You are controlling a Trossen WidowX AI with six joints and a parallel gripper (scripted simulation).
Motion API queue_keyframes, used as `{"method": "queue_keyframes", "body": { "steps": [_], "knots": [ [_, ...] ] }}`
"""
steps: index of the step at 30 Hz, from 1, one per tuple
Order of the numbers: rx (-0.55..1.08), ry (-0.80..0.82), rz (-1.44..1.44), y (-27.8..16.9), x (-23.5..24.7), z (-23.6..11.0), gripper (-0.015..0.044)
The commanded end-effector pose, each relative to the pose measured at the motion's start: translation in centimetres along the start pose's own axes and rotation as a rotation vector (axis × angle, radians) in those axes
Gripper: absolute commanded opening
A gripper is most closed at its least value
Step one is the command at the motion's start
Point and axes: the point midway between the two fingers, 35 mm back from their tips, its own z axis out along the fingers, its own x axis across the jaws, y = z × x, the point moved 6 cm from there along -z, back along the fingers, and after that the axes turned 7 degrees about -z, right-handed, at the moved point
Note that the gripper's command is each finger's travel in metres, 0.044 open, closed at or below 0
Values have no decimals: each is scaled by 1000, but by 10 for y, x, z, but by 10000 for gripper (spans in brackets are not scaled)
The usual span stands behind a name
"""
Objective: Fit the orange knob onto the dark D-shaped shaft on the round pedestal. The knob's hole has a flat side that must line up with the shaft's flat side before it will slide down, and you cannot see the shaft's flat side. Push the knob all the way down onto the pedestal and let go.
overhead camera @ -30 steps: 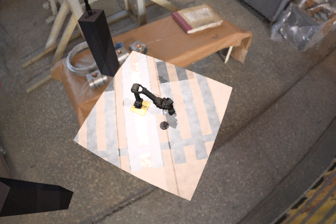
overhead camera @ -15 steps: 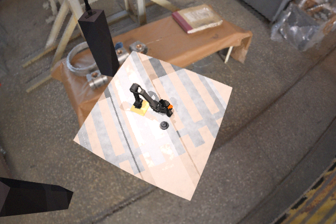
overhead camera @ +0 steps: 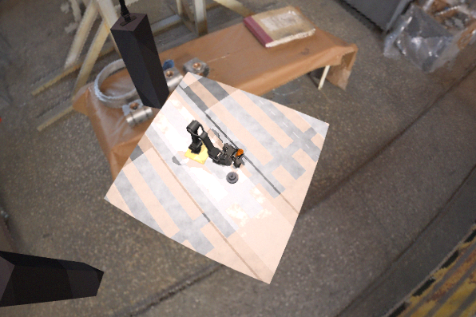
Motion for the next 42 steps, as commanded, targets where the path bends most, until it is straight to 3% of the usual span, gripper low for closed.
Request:
{"method": "queue_keyframes", "body": {
  "steps": [1,9,15,18,19,42],
  "knots": [
    [-64,-3,7,-7,2,-3,179],
    [-193,-21,8,-22,5,-7,179],
    [-140,-13,7,-18,4,-9,179],
    [-162,-14,9,-19,4,-7,258],
    [-162,-14,9,-19,4,-7,260],
    [-162,-14,9,-19,4,-7,260]
  ]
}}
